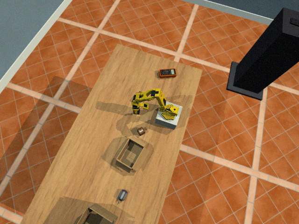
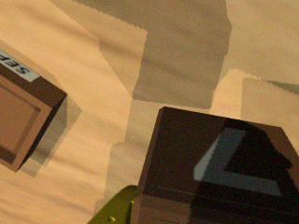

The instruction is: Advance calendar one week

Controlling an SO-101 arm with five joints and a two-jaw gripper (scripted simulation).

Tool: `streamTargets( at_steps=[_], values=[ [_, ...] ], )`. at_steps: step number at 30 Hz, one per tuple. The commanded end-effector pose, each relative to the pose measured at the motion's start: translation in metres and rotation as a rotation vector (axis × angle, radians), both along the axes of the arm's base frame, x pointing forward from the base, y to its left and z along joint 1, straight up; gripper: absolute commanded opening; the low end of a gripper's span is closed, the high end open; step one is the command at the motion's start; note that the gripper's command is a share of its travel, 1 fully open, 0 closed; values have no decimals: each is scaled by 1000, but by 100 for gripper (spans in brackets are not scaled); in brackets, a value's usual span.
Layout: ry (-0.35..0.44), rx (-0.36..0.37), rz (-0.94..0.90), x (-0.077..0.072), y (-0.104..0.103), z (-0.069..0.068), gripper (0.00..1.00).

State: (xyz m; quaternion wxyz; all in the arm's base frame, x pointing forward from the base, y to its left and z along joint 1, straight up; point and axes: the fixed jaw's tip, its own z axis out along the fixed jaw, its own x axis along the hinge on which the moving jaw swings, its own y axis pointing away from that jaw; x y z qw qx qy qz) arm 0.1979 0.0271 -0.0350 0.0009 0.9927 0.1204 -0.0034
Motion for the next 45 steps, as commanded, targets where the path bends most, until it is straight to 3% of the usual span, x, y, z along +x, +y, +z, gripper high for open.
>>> streamTargets(
  at_steps=[1,45],
  values=[
    [12,-1,-4,-4,2,-3,0],
    [12,-1,-4,-4,2,-15,0]
  ],
)
